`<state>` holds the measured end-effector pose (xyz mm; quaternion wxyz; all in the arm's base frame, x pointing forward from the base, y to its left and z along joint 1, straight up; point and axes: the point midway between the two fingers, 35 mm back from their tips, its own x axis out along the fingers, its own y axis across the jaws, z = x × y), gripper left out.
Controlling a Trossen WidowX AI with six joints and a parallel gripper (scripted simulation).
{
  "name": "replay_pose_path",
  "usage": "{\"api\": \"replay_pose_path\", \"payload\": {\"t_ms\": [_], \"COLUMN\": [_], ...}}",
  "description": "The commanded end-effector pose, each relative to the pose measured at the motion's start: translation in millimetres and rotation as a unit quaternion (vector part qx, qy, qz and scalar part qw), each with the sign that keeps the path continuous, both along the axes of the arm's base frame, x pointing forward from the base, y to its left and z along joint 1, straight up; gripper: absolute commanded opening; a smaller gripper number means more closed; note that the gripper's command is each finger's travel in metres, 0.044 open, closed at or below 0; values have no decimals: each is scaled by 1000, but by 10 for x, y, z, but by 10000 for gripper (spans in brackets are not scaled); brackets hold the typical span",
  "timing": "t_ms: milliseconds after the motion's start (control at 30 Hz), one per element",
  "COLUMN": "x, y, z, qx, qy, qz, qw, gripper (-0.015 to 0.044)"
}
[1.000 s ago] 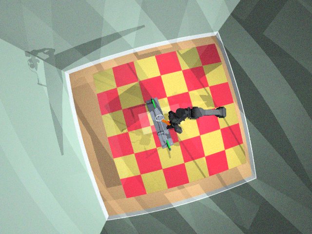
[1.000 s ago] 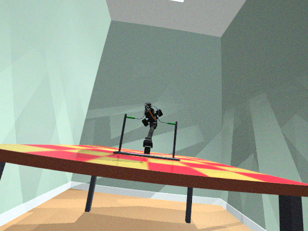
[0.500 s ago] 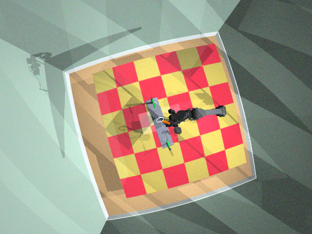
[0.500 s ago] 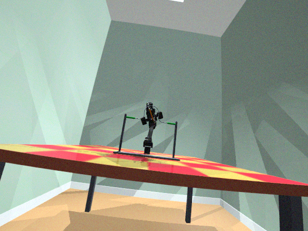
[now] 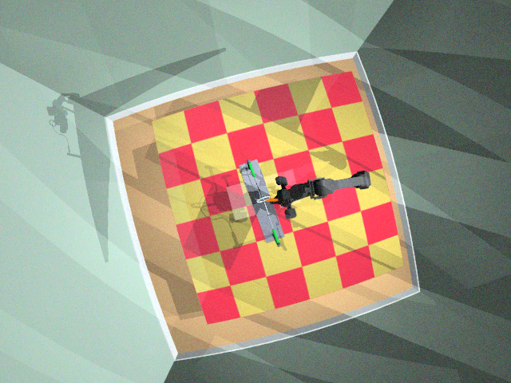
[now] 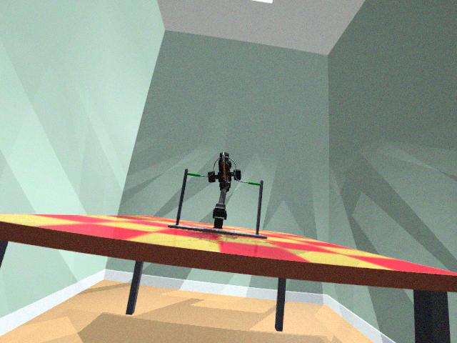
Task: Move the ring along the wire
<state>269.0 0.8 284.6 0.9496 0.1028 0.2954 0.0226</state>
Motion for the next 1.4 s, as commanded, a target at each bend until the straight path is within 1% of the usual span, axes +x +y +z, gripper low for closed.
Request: {"api": "replay_pose_path", "payload": {"t_ms": [0,667,1367], "x": [4,19,32], "y": [-36,-219,-402], "z": [-10,-14,50], "qx": [-39,-210,-382], "qy": [-4,-19,-35], "qz": [0,-5,-8], "qw": [999,978,924], "gripper": [-150,-150,-150]}}
